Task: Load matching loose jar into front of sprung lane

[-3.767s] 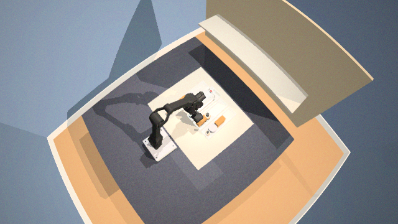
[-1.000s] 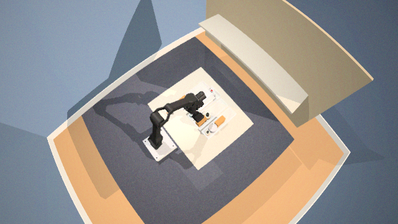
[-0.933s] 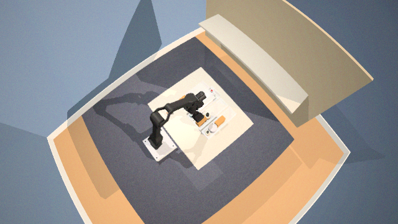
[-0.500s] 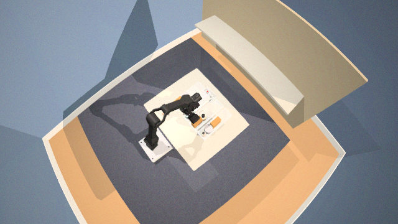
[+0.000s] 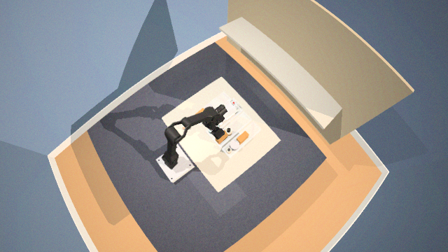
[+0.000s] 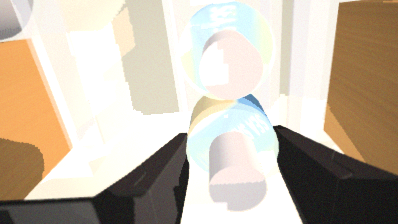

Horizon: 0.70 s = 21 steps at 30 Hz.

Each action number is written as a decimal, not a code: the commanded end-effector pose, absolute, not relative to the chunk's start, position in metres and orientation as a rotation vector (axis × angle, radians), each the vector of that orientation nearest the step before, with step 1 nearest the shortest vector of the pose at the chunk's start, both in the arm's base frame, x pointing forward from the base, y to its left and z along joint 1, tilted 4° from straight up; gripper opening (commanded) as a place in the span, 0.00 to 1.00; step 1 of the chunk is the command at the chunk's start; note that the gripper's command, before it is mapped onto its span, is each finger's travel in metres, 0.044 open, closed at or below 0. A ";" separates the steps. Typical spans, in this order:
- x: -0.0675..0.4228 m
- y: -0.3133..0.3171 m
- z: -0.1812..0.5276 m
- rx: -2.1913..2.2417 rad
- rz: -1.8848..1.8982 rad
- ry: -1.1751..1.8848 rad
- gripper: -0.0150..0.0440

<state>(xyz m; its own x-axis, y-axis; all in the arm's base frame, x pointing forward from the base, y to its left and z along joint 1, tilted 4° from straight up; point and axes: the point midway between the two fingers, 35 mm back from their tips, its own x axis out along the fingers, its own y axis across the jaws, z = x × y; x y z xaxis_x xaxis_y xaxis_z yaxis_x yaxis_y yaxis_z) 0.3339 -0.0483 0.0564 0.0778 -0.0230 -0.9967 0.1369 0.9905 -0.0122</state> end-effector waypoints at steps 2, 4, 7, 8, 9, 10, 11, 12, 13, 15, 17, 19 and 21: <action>0.337 -0.050 0.056 0.091 -0.127 1.472 0.25; 0.337 -0.050 0.055 0.091 -0.127 1.472 0.25; 0.337 -0.050 0.054 0.091 -0.127 1.472 0.25; 0.337 -0.050 0.054 0.091 -0.127 1.472 0.25; 0.337 -0.050 0.053 0.091 -0.127 1.472 0.25; 0.337 -0.050 0.053 0.091 -0.127 1.472 0.25; 0.337 -0.050 0.053 0.091 -0.127 1.472 0.25; 0.337 -0.050 0.052 0.091 -0.127 1.472 0.25; 0.337 -0.050 0.052 0.091 -0.127 1.472 0.25; 0.337 -0.050 0.052 0.091 -0.127 1.472 0.25; 0.337 -0.050 0.051 0.091 -0.127 1.472 0.25; 0.337 -0.050 0.050 0.091 -0.127 1.472 0.25; 0.337 -0.050 0.050 0.091 -0.127 1.472 0.25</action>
